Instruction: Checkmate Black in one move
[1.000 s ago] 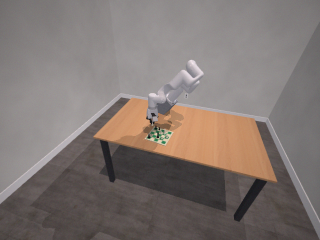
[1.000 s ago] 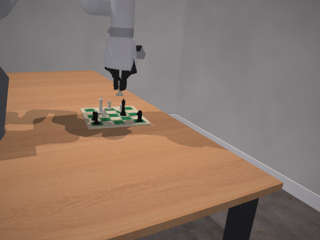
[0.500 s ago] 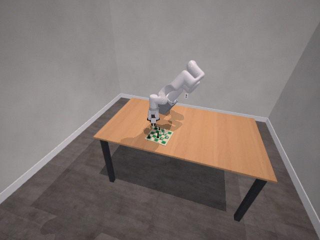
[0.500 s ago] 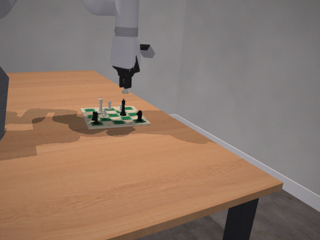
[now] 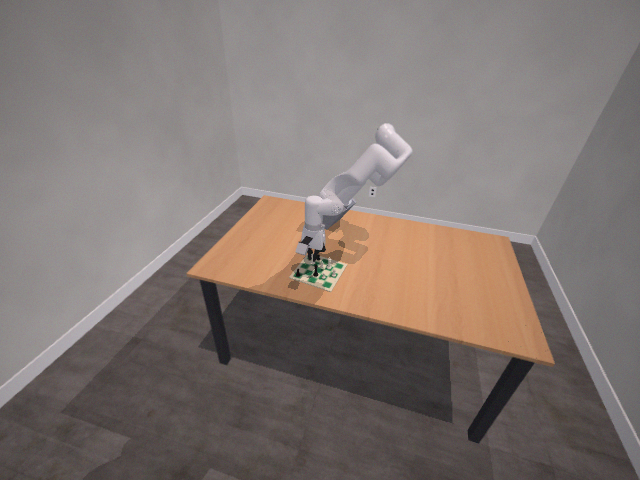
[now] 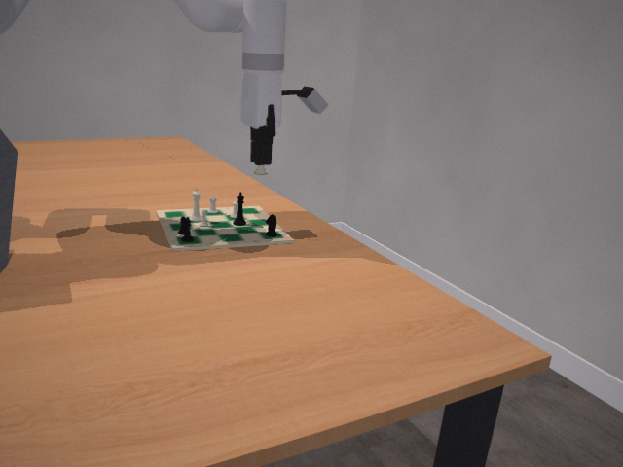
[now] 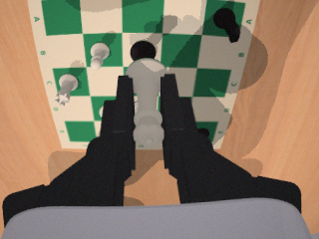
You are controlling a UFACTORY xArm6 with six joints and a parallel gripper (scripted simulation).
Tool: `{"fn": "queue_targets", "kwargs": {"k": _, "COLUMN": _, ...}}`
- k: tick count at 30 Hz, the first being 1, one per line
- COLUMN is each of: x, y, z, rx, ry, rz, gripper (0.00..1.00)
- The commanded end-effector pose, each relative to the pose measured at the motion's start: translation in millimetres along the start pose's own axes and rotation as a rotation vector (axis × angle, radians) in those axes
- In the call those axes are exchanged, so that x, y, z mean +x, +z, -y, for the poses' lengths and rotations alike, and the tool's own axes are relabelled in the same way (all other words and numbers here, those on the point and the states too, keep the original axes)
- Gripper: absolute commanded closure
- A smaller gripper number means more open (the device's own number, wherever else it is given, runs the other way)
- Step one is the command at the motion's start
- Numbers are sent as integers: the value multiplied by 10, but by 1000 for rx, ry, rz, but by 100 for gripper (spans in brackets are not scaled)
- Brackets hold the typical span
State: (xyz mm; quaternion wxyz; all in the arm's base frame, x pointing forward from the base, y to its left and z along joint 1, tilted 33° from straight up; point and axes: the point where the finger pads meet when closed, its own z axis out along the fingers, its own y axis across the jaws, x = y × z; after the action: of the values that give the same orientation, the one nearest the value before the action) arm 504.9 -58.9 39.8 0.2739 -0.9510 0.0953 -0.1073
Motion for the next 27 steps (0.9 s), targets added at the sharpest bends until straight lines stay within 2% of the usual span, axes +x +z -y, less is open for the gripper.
{"fn": "queue_targets", "kwargs": {"k": 1, "x": 38, "y": -8, "z": 21, "rx": -13, "ry": 43, "rz": 28, "gripper": 100}}
{"fn": "queue_targets", "kwargs": {"k": 14, "x": 37, "y": 29, "z": 20, "rx": -13, "ry": 43, "rz": 28, "gripper": 100}}
{"fn": "queue_targets", "kwargs": {"k": 21, "x": 32, "y": 250, "z": 18, "rx": -13, "ry": 43, "rz": 28, "gripper": 100}}
{"fn": "queue_targets", "kwargs": {"k": 23, "x": 32, "y": 250, "z": 18, "rx": -13, "ry": 43, "rz": 28, "gripper": 100}}
{"fn": "queue_targets", "kwargs": {"k": 27, "x": 28, "y": 441, "z": 16, "rx": -13, "ry": 43, "rz": 28, "gripper": 100}}
